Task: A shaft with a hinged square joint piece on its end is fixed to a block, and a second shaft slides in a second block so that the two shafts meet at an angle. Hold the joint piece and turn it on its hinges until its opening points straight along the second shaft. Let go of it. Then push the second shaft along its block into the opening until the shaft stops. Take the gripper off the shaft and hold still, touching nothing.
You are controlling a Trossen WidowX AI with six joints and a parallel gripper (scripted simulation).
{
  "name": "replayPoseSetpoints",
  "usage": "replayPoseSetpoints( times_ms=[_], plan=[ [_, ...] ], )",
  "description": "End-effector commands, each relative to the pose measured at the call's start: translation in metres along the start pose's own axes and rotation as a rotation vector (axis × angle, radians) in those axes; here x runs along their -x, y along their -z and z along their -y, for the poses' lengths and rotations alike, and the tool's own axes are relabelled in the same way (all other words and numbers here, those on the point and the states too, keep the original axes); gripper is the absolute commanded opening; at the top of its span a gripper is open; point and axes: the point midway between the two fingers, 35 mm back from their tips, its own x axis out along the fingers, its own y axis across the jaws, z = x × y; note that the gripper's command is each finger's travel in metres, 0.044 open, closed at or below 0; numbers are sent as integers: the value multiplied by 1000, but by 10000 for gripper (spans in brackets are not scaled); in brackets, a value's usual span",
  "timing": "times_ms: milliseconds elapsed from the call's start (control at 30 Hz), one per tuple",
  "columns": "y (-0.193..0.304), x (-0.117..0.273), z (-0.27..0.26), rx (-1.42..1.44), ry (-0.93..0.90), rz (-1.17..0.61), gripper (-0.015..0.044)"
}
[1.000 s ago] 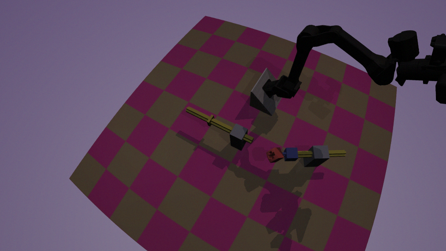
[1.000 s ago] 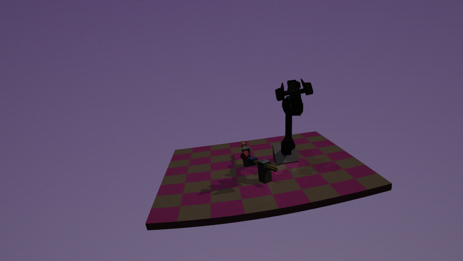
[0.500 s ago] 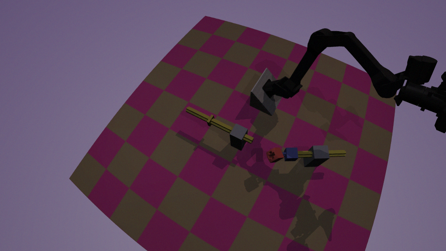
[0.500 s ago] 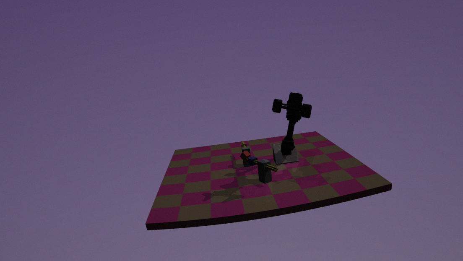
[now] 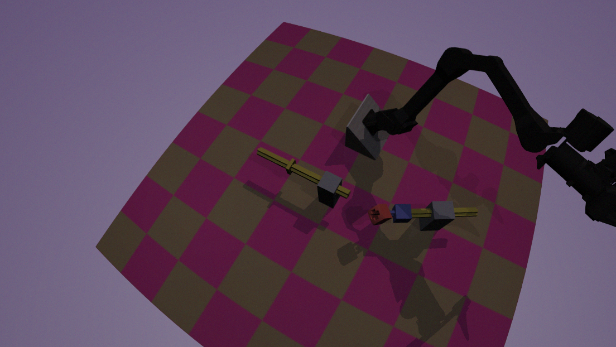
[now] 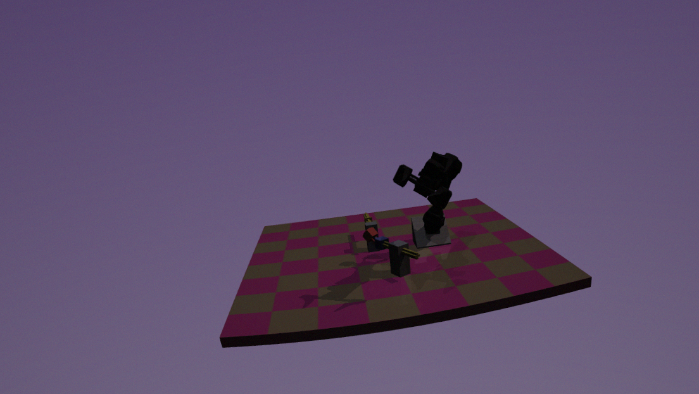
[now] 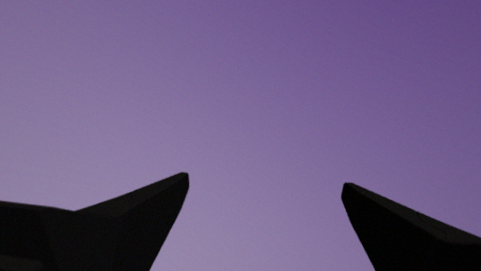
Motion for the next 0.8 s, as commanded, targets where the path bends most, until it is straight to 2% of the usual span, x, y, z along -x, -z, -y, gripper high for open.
replayPoseSetpoints(
  times_ms=[0,367,767],
  plan=[
    [39,-8,10,81,0,-125,440],
    [139,-6,56,203,17,-480,440],
    [226,35,128,226,83,-857,440]
  ],
)
